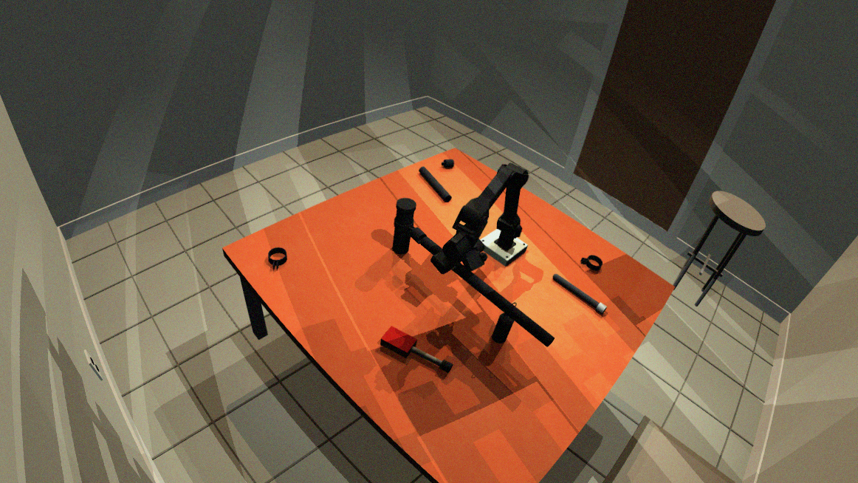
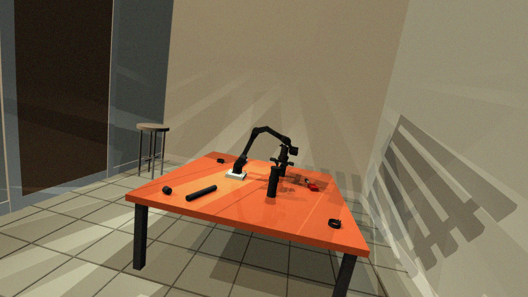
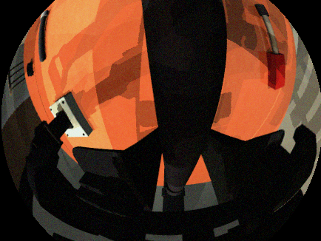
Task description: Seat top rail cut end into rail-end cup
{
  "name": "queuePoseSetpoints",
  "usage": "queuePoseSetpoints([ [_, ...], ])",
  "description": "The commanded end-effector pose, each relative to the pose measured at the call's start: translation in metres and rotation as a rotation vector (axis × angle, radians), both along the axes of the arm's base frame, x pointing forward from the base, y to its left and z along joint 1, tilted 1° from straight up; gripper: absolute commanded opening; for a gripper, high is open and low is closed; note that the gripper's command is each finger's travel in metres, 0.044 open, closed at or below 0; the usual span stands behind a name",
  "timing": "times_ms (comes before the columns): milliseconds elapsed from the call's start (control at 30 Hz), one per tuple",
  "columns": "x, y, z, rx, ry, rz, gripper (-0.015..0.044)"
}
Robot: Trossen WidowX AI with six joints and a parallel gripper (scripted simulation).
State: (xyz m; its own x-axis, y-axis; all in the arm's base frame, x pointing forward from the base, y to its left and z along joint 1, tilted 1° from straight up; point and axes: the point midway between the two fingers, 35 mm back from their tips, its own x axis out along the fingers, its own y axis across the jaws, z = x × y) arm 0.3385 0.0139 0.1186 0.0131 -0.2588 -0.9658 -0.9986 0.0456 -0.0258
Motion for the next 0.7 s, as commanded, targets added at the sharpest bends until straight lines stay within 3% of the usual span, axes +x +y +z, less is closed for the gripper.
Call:
queuePoseSetpoints([
  [0,0.001,-0.008,0.001,-0.005,-0.006,-0.003,0.0],
  [667,-0.002,-0.016,-0.003,0.006,0.004,-0.004,0.0],
])
